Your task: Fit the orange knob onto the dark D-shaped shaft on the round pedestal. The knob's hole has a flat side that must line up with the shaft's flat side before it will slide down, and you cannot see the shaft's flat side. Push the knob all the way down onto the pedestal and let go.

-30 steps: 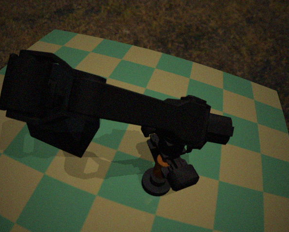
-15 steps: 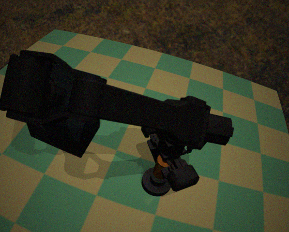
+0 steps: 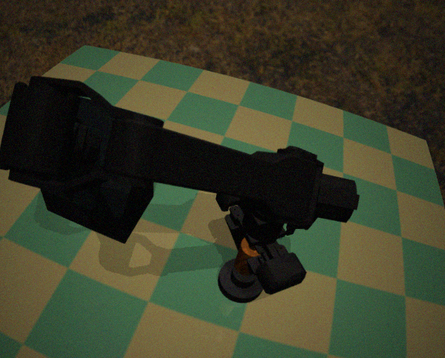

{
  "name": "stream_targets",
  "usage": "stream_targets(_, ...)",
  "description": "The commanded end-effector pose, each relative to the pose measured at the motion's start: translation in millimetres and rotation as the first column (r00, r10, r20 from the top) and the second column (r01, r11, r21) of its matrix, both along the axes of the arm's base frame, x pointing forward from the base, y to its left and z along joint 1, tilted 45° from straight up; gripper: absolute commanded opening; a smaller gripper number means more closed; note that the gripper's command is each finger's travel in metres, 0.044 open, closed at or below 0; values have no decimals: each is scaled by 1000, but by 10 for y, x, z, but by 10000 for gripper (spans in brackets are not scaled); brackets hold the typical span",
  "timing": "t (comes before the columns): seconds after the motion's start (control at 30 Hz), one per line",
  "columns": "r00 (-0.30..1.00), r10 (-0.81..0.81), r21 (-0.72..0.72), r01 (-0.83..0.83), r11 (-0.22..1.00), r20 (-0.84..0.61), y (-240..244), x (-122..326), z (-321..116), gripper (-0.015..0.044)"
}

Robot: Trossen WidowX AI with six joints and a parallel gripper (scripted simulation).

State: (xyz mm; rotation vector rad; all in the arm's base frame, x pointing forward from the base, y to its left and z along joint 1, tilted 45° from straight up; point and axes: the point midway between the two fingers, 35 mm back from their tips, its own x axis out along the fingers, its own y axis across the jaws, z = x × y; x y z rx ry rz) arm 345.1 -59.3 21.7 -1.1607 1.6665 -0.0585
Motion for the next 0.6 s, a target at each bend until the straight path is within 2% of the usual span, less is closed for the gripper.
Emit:
stream_targets(0.0, 999, 32, 1, -32, 999, -27, 17, 8, 24, 0)
stream_targets(0.17, 981, 141, 5, -142, 990, -135, 5, 36, 19, 0)
stream_targets(0.57, 979, 146, 6, -147, 989, -140, 6, 28, 0, 0)
